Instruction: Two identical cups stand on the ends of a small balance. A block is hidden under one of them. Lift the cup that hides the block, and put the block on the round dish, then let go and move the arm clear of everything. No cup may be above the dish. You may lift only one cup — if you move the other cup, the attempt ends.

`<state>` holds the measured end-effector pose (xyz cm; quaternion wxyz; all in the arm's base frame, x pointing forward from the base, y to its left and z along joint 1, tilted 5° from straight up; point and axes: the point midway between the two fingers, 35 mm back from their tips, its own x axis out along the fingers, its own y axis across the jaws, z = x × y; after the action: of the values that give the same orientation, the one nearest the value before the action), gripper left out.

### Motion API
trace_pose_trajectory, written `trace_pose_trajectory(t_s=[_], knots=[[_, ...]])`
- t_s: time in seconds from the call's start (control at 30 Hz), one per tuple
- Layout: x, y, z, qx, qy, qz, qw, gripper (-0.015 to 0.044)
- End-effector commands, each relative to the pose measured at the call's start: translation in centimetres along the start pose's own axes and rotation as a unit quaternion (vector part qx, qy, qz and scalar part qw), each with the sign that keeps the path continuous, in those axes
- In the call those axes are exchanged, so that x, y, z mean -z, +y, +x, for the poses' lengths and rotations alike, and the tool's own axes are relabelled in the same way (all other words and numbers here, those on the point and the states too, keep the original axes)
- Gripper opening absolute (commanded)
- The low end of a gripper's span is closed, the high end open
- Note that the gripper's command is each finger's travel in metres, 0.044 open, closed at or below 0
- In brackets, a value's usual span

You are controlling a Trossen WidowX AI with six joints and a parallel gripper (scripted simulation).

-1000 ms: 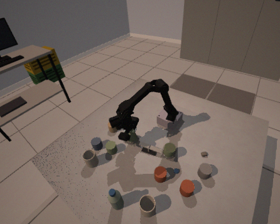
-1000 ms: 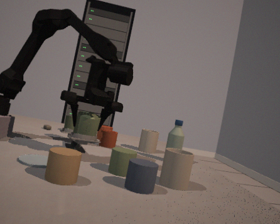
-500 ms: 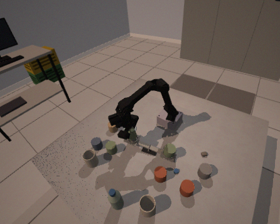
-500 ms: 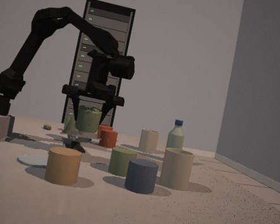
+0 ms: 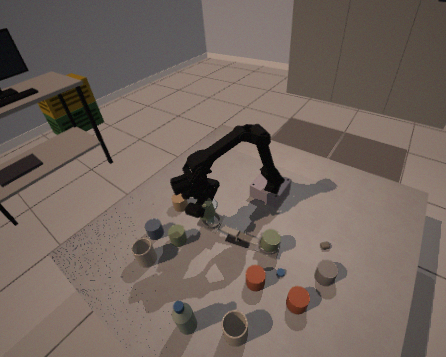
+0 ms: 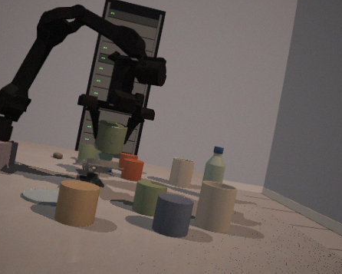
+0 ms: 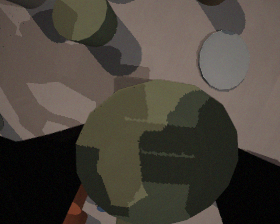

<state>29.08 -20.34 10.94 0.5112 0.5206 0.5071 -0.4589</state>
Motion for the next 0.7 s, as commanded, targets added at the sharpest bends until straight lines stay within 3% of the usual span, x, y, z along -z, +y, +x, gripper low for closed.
trace_pose_trajectory(t_s=[0.0,0.67], knots=[[-0.1,0.0,-0.9,-0.003,-0.004,-0.003,1.000,0.0000],[0.2,-0.3,-3.4,-0.003,-0.004,-0.002,1.000,0.0000]])
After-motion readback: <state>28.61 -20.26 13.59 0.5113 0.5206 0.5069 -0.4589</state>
